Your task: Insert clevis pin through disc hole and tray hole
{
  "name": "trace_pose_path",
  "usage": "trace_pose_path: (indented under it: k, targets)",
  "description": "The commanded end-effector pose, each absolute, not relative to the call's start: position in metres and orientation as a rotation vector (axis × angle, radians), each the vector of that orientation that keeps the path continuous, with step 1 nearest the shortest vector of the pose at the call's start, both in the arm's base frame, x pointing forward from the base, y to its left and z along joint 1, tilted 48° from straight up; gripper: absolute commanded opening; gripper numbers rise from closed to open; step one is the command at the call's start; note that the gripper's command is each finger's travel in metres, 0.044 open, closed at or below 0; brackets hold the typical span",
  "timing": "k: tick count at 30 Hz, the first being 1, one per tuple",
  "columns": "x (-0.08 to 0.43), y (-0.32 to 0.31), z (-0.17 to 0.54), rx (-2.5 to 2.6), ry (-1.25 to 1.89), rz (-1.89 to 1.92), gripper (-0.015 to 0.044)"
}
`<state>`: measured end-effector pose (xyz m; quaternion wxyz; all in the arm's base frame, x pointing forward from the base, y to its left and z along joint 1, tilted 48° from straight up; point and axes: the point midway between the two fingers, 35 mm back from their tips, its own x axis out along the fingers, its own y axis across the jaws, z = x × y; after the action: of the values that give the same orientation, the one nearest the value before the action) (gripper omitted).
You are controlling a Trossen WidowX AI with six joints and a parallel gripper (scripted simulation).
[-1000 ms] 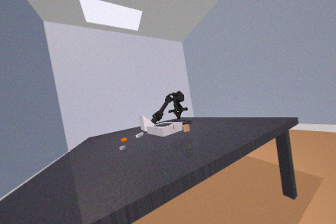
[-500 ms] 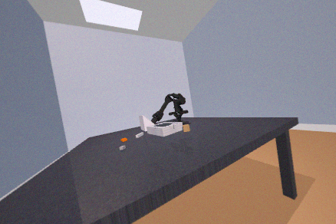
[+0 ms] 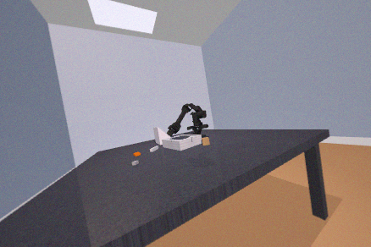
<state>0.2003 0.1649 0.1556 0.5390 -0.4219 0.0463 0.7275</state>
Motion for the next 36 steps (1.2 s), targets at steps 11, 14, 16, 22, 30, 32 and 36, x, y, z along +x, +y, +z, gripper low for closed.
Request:
trace_pose_path:
  k: [11, 14, 16, 22, 30, 32, 36]
  targets:
    - [0.199, 0.177, 0.145, -1.004, 0.115, 1.729, 0.0000]
    - [0.199, 0.177, 0.145, -1.004, 0.115, 1.729, 0.0000]
    - [0.199, 0.177, 0.145, -1.004, 0.115, 1.729, 0.0000]
    - [0.199, 0.176, 0.146, -1.001, 0.111, 1.729, 0.0105]
    - [0.202, 0.182, 0.153, -1.070, 0.046, 1.718, 0.0160]
    - [0.199, 0.184, 0.156, -1.152, 0.107, 1.690, 0.0160]
    - [0.194, 0.179, 0.158, -1.280, 0.295, 1.577, 0.0160]
